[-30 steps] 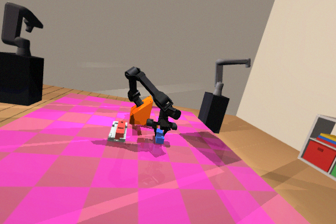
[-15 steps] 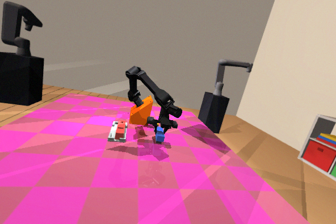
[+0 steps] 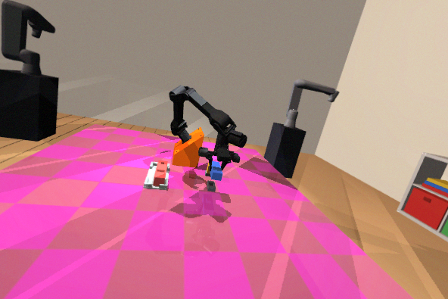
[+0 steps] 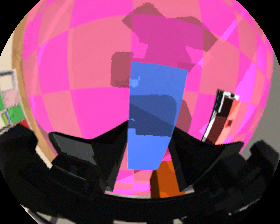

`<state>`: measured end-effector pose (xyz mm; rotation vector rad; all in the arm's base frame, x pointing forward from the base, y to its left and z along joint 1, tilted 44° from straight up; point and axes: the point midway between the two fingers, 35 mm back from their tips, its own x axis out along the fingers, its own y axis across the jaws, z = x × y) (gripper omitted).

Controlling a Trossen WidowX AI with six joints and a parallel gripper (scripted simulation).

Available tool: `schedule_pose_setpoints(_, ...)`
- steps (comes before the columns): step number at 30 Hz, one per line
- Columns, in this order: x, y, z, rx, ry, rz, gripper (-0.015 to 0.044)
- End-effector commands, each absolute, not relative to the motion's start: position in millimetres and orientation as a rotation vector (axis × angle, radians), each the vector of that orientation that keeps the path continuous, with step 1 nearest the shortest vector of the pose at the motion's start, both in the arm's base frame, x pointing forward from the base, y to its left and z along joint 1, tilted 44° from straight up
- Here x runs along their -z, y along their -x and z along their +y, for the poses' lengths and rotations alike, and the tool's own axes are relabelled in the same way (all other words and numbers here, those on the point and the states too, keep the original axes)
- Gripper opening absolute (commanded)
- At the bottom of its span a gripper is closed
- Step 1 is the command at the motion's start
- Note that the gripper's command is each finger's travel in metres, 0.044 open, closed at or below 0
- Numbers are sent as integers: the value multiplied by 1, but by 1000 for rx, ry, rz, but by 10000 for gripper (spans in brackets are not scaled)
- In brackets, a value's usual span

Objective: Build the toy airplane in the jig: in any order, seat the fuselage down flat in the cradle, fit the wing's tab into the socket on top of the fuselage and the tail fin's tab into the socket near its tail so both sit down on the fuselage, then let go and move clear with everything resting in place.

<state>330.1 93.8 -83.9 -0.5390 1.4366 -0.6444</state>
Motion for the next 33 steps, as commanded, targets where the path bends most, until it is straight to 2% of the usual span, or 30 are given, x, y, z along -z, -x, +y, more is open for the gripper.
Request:
schedule_pose_setpoints(1,72,-331,105,643,522,1432,0)
schedule_pose_setpoints(19,32,-325,139,640,522,1432,0)
schedule_pose_setpoints(33,9,-334,109,778,338,1346,0)
